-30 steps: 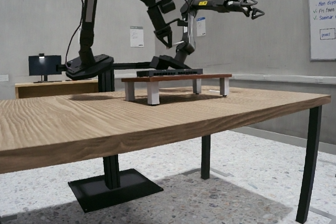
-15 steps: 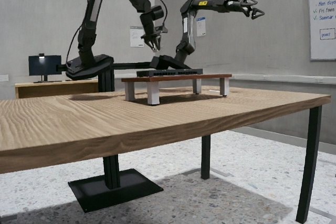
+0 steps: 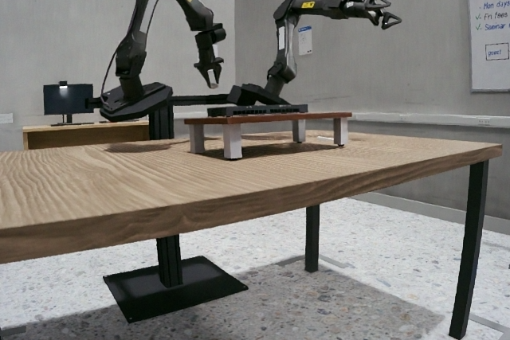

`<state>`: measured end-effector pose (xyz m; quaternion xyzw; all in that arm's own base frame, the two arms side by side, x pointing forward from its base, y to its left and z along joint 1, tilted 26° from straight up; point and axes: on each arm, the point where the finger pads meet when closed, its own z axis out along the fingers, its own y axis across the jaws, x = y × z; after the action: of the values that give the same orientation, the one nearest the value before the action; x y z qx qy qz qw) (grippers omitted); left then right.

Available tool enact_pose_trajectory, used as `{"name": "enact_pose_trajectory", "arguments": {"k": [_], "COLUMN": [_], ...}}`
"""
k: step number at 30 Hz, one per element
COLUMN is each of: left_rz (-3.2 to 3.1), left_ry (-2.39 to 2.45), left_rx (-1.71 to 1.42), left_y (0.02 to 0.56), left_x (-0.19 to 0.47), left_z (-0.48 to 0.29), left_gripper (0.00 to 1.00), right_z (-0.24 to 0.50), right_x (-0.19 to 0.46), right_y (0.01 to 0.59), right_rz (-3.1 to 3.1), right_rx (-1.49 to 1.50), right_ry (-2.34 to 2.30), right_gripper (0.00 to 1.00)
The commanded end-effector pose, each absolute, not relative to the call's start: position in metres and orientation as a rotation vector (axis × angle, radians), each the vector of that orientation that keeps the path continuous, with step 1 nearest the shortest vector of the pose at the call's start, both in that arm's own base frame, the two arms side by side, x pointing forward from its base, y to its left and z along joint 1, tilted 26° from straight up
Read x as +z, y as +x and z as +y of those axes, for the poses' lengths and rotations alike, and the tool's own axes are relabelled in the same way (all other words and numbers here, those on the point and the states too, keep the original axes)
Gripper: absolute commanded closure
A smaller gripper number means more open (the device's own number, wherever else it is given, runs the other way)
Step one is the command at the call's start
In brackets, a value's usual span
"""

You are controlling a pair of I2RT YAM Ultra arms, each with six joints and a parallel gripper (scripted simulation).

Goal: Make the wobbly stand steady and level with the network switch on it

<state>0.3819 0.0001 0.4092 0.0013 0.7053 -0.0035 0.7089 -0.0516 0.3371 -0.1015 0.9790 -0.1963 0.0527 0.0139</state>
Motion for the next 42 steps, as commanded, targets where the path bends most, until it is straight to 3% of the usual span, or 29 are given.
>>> {"name": "enact_pose_trajectory", "arguments": {"k": [1, 5, 6, 8, 9, 10, 15, 30, 31, 42], "left_rz": [1.554, 1.554, 1.554, 1.554, 1.554, 1.554, 1.554, 1.554, 1.554, 1.554], "left_ry": [0.021, 0.021, 0.021, 0.021, 0.021, 0.021, 0.021, 0.021, 0.021, 0.021], "left_rx": [-0.015, -0.015, -0.015, -0.015, -0.015, -0.015, -0.015, -0.015, -0.015, -0.015], "left_y": [0.375, 0.375, 0.375, 0.375, 0.375, 0.375, 0.375, 0.375, 0.375, 0.375], "left_x": [0.415, 0.415, 0.415, 0.415, 0.415, 0.415, 0.415, 0.415, 0.415, 0.415], "left_z": [-0.006, -0.006, -0.006, -0.006, -0.006, -0.006, -0.006, -0.006, -0.006, -0.006], "left_gripper": [0.00, 0.00, 0.00, 0.00, 0.00, 0.00, 0.00, 0.00, 0.00, 0.00], "right_z": [0.337, 0.314, 0.297, 0.297, 0.280, 0.290, 0.253, 0.239, 0.211, 0.220], "right_x": [-0.107, -0.125, -0.147, -0.147, -0.164, -0.165, -0.205, -0.208, -0.221, -0.225], "right_y": [-0.100, -0.143, -0.107, -0.107, -0.080, -0.109, -0.106, -0.096, -0.080, -0.086], "right_rz": [-0.190, 0.168, 0.250, 0.250, 0.341, 0.332, 0.345, 0.306, 0.298, 0.296], "right_rx": [0.082, 0.091, 0.118, 0.118, 0.175, 0.120, 0.170, 0.210, 0.246, 0.222], "right_ry": [3.082, 3.042, 2.967, 2.967, 2.825, 2.873, 2.757, 2.743, 2.673, 2.701], "right_gripper": [1.00, 1.00, 1.00, 1.00, 1.00, 1.00, 1.00, 1.00, 1.00, 1.00]}}
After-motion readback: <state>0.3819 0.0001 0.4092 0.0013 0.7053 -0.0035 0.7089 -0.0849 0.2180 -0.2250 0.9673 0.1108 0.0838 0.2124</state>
